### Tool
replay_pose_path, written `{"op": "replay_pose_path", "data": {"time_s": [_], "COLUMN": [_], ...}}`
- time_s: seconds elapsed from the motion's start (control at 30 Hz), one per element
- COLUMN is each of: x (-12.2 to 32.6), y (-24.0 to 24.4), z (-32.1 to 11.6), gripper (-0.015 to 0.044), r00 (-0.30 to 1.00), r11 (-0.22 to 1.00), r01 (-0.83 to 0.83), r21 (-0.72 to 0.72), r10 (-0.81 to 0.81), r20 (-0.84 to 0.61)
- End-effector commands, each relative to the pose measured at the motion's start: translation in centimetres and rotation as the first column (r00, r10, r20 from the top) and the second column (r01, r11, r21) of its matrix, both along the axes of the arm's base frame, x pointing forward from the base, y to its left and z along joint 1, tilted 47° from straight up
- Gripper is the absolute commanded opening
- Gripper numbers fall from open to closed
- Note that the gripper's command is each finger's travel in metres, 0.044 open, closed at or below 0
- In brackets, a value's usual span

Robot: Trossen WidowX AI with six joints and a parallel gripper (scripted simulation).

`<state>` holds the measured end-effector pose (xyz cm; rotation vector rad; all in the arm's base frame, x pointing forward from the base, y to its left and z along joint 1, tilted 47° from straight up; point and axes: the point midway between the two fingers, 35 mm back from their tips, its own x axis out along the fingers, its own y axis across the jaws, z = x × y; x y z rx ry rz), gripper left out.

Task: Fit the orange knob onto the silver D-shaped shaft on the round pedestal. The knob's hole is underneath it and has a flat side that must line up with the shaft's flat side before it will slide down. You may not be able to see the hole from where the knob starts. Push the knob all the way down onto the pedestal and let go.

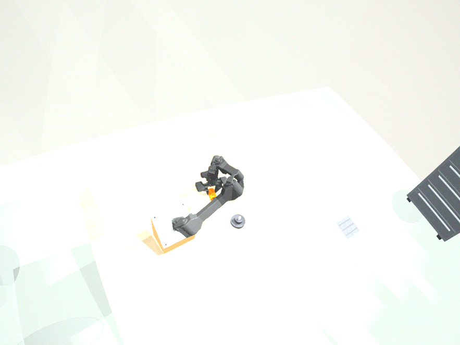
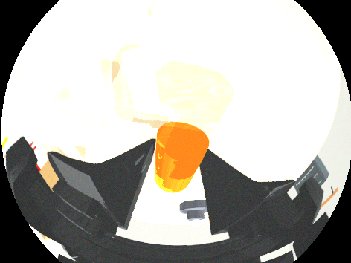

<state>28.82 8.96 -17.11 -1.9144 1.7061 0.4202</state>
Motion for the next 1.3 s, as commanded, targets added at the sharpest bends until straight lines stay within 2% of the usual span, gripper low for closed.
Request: {"op": "replay_pose_path", "data": {"time_s": [0.0, 0.2, 0.73, 1.27], "x": [0.1, 0.0, -0.3, -0.6], "y": [0.0, 0.0, -0.3, -1.1], "z": [0.0, 0.1, 1.8, 3.4], "gripper": [0.0187, 0.018, 0.018, 0.018], "r00": [1.0, 1.0, 0.998, 0.994], "r11": [1.0, 1.0, 0.958, 0.844], "r01": [-0.007, -0.007, -0.052, -0.091], "r21": [-0.004, 0.01, 0.283, 0.529], "r10": [0.007, 0.007, 0.057, 0.11], "r20": [-0.001, -0.001, -0.01, -0.005]}}
